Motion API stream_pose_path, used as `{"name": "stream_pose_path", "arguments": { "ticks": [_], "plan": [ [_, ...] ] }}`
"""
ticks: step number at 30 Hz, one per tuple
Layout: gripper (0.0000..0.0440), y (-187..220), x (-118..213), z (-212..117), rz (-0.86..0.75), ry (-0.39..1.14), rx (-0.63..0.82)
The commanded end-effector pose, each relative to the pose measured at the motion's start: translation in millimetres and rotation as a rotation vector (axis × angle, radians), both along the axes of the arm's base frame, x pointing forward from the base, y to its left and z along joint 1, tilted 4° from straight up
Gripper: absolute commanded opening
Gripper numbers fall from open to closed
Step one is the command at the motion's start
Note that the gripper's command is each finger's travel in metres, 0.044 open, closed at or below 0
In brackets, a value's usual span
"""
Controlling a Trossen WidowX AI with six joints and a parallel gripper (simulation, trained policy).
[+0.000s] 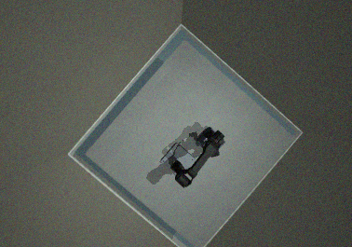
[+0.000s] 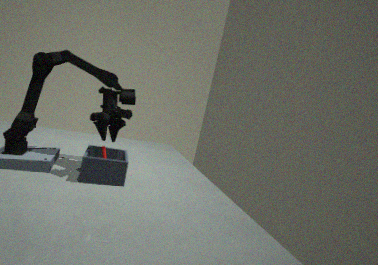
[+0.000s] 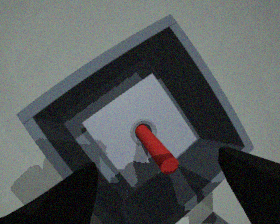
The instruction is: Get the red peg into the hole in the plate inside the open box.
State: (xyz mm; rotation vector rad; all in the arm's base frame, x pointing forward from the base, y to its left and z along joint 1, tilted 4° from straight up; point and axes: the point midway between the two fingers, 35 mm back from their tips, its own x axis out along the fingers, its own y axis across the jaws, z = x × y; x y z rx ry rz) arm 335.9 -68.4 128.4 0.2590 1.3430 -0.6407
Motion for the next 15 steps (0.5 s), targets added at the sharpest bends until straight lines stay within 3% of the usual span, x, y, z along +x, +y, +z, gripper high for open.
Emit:
{"name": "stream_pose_path", "arguments": {
  "ticks": [1, 15],
  "plan": [
    [0.0362, -0.7, -0.1, 0.4, -0.005, 0.0, -0.003],
    [0.037, -1.4, 0.4, 1.8, -0.008, 0.0, -0.006]
  ]
}}
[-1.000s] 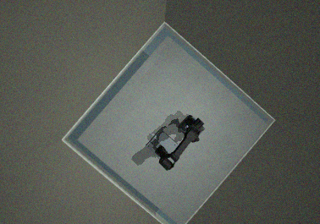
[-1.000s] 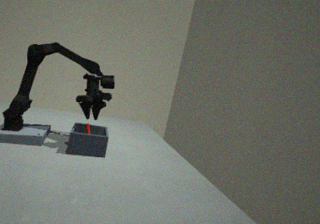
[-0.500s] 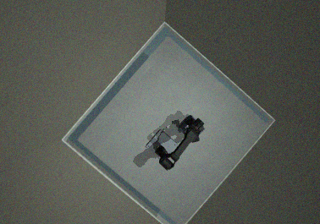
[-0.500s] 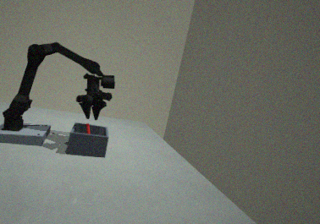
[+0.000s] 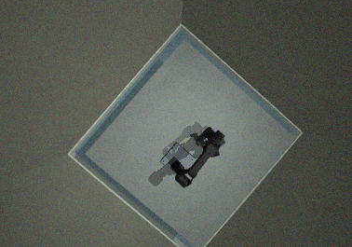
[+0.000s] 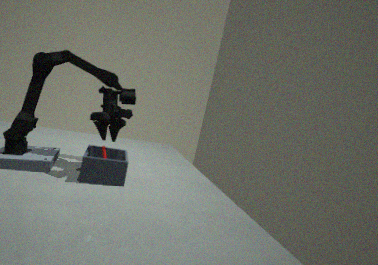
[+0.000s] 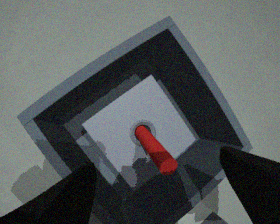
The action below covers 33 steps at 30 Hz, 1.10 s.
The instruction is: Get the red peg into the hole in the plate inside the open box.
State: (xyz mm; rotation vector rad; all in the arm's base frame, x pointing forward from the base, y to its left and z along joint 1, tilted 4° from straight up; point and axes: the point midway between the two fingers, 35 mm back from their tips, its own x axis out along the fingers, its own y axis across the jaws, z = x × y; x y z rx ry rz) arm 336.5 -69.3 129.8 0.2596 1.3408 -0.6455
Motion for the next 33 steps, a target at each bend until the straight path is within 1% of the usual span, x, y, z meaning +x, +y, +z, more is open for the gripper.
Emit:
{"name": "stream_pose_path", "arguments": {
  "ticks": [1, 33],
  "plan": [
    [0.0371, -0.6, -0.2, 0.5, -0.004, 0.001, -0.003],
    [0.0385, -1.4, -0.3, 3.4, -0.009, 0.0, -0.008]
  ]
}}
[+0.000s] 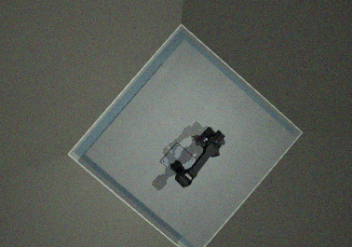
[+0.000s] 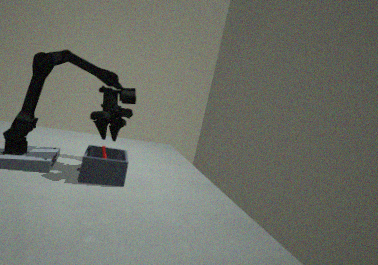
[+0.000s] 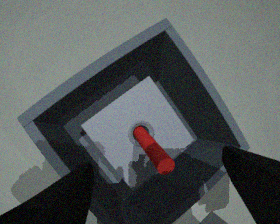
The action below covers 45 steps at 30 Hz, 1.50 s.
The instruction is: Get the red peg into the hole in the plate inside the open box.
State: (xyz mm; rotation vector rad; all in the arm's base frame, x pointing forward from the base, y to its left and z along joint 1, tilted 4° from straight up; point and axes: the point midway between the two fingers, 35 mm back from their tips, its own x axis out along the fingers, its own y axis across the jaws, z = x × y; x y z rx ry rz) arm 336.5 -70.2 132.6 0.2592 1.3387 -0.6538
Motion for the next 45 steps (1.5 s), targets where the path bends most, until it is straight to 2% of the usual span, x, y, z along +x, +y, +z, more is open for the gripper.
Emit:
{"name": "stream_pose_path", "arguments": {
  "ticks": [1, 45],
  "plan": [
    [0.0385, -0.4, -0.3, 0.7, -0.004, 0.0, -0.003],
    [0.0394, 0.2, -2.5, 3.9, -0.003, 0.003, -0.008]
  ]
}}
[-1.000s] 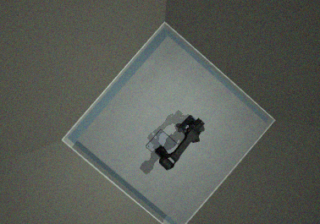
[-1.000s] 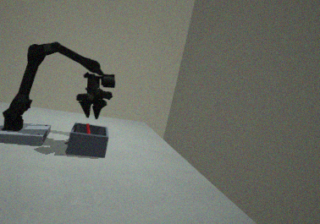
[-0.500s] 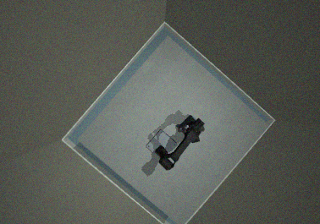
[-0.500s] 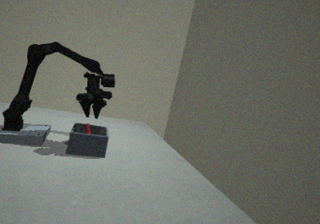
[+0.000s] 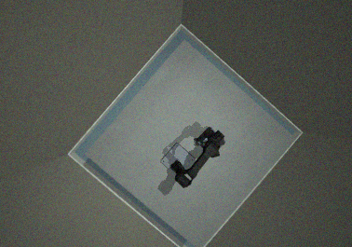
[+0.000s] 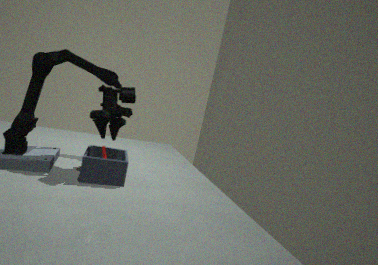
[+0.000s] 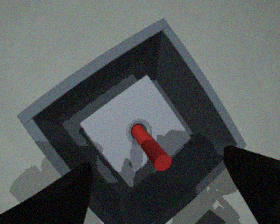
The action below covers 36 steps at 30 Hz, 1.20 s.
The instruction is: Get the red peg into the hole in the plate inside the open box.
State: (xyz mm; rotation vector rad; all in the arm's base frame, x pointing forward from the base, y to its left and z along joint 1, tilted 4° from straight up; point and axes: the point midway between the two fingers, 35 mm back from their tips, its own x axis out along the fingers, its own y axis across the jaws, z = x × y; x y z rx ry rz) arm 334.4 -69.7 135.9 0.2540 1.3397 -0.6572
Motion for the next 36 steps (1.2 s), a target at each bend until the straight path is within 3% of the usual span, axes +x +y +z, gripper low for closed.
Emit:
{"name": "stream_pose_path", "arguments": {
  "ticks": [1, 36],
  "plan": [
    [0.0394, -0.3, -0.5, 0.6, -0.003, 0.0, -0.003],
    [0.0391, 0.9, -3.1, 1.2, 0.003, 0.007, -0.004]
  ]
}}
